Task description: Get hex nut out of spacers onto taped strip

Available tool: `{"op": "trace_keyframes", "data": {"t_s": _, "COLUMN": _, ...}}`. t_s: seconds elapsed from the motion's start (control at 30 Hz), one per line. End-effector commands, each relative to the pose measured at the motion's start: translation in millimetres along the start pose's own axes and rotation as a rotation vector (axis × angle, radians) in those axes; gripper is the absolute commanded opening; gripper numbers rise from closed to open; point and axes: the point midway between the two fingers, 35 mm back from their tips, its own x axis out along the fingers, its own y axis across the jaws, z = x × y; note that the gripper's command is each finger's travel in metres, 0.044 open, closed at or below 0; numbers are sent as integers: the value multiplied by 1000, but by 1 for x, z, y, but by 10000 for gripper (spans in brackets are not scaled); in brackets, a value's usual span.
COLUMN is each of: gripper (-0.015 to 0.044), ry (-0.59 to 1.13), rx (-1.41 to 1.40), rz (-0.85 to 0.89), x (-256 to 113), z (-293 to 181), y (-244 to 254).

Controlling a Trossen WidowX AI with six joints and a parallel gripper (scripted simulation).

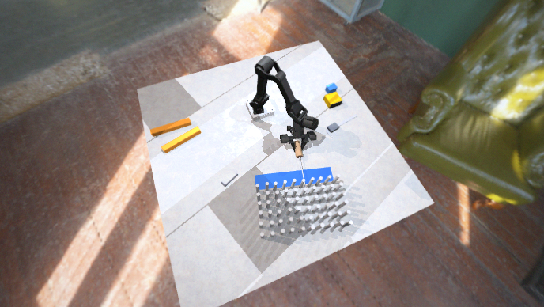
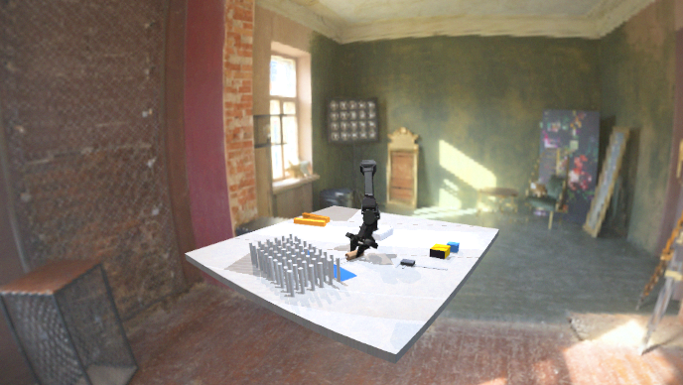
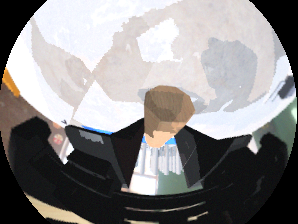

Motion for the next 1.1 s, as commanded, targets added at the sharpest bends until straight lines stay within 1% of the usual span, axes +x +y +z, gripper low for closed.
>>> {"op": "trace_keyframes", "data": {"t_s": 0.0, "gripper": 0, "ry": 2, "rx": 3, "rz": 2, "x": -2, "z": 3, "y": 1}}
{"op": "trace_keyframes", "data": {"t_s": 1.07, "gripper": 0, "ry": 0, "rx": 3, "rz": 2, "x": -16, "z": 24, "y": 1}}
